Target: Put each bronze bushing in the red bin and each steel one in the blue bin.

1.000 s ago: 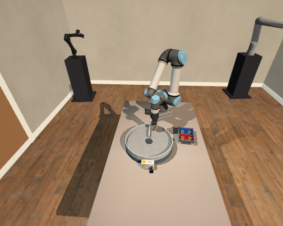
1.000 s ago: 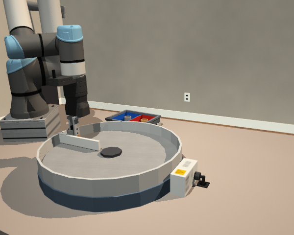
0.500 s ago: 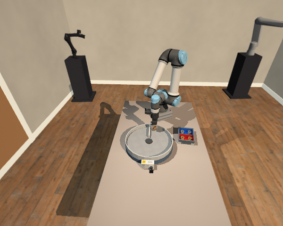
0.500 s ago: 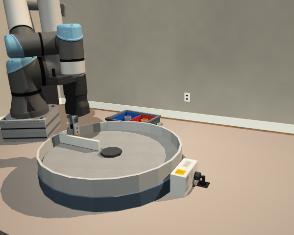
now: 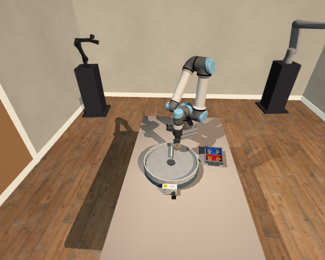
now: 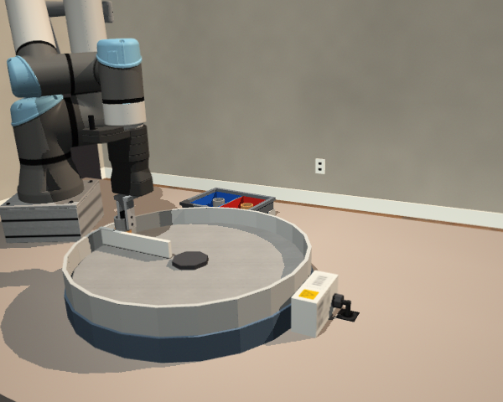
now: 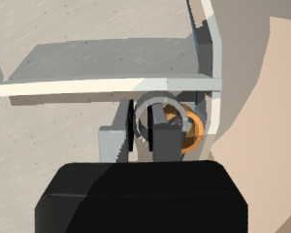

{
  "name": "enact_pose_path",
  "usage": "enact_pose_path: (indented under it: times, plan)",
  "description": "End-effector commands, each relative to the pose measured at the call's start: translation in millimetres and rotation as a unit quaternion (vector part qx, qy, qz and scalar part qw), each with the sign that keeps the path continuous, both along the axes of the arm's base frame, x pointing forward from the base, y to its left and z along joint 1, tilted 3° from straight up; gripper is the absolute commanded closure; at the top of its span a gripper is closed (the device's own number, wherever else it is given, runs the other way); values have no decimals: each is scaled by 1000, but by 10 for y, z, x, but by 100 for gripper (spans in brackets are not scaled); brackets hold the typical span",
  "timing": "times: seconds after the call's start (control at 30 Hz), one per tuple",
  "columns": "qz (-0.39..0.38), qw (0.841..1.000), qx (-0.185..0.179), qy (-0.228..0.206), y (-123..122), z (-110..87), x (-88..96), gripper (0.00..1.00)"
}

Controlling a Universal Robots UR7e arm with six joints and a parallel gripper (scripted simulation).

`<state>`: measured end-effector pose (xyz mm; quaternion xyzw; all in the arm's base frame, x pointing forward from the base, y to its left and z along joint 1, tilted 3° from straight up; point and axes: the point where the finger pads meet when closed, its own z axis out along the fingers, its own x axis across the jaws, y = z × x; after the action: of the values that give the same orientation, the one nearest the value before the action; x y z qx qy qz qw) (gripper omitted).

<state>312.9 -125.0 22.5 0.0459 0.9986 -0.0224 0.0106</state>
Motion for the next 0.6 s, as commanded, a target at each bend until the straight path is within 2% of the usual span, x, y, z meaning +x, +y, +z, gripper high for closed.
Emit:
enact_pose_path:
  times: [0.0,0.13,0.23,0.4,0.57]
  plan:
    - [0,1000,0,0,0,58,2,100]
    - [0,1000,0,0,11,279,-2,100]
    - [0,1000,0,0,11,279,-2,100]
    - [0,1000,0,0,23,555,-8,100]
    - [0,1000,0,0,23,555,-8,100]
